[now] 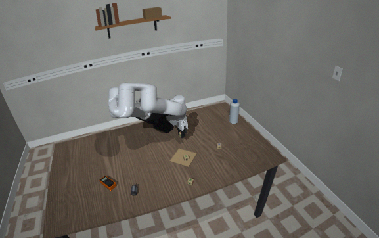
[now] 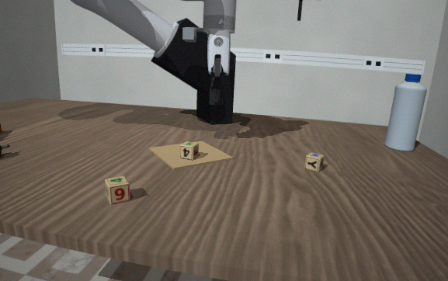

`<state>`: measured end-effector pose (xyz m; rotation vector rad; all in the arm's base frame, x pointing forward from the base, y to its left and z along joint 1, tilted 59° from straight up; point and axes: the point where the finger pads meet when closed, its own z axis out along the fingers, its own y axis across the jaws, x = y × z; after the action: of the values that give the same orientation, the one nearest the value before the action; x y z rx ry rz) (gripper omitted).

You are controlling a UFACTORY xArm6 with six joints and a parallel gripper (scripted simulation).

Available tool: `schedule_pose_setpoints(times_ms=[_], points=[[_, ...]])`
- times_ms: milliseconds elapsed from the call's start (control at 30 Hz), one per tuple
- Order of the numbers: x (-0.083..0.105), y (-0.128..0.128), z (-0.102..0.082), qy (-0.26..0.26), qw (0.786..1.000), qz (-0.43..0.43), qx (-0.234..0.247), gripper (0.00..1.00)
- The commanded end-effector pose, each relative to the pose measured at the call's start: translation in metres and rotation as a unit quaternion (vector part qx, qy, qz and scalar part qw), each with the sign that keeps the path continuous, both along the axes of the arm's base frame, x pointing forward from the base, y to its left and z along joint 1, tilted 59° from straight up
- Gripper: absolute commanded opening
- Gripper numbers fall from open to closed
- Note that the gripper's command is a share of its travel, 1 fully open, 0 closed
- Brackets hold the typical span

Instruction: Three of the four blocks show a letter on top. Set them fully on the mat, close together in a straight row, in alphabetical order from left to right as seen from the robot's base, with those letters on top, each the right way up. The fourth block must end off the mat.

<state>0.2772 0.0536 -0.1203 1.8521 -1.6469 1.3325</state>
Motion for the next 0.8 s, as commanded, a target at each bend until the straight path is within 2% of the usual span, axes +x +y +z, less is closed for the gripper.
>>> schedule_pose_setpoints(times_ms=[0, 200, 367, 767], points=[[0.033, 0.012, 0.015, 0.052, 0.998, 0.036, -0.027, 0.28], [0.065, 0.019, 0.033, 0.103, 0.991, 0.07, -0.057, 0.28], [0.071, 0.02, 0.037, 0.113, 0.989, 0.077, -0.063, 0.28], [0.072, 0.02, 0.037, 0.114, 0.989, 0.077, -0.063, 0.28]])
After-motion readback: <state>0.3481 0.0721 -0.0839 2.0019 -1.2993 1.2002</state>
